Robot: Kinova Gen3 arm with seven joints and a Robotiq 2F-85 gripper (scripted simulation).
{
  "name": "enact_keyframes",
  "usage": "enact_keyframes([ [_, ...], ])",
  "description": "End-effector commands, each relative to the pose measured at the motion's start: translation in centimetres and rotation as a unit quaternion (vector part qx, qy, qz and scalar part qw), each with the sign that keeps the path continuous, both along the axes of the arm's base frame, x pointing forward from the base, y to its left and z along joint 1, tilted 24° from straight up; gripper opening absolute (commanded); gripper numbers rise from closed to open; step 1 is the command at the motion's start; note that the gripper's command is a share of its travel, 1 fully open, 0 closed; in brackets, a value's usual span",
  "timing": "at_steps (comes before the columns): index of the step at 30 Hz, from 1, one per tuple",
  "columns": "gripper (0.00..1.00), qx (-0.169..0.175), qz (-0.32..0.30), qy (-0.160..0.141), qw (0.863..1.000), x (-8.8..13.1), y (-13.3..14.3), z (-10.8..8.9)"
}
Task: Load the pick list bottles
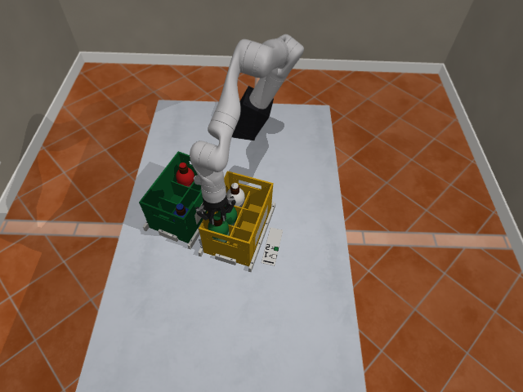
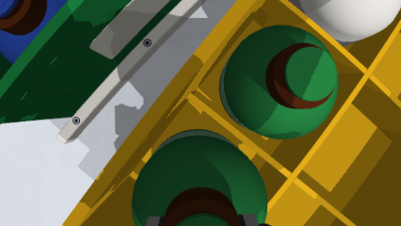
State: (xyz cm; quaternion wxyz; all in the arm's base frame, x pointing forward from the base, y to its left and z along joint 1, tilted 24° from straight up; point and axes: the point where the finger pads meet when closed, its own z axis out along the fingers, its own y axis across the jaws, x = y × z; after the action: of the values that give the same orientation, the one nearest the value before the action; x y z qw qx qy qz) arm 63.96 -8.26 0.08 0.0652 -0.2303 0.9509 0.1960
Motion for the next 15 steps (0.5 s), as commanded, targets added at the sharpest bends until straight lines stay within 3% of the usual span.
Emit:
enact_keyframes([
  [1, 0.1, -0.001, -0.001, -0.001, 1.0, 0.1, -0.1, 0.1],
  [15, 0.1, -0.001, -0.001, -0.001, 1.0, 0.1, 0.4, -0.9],
])
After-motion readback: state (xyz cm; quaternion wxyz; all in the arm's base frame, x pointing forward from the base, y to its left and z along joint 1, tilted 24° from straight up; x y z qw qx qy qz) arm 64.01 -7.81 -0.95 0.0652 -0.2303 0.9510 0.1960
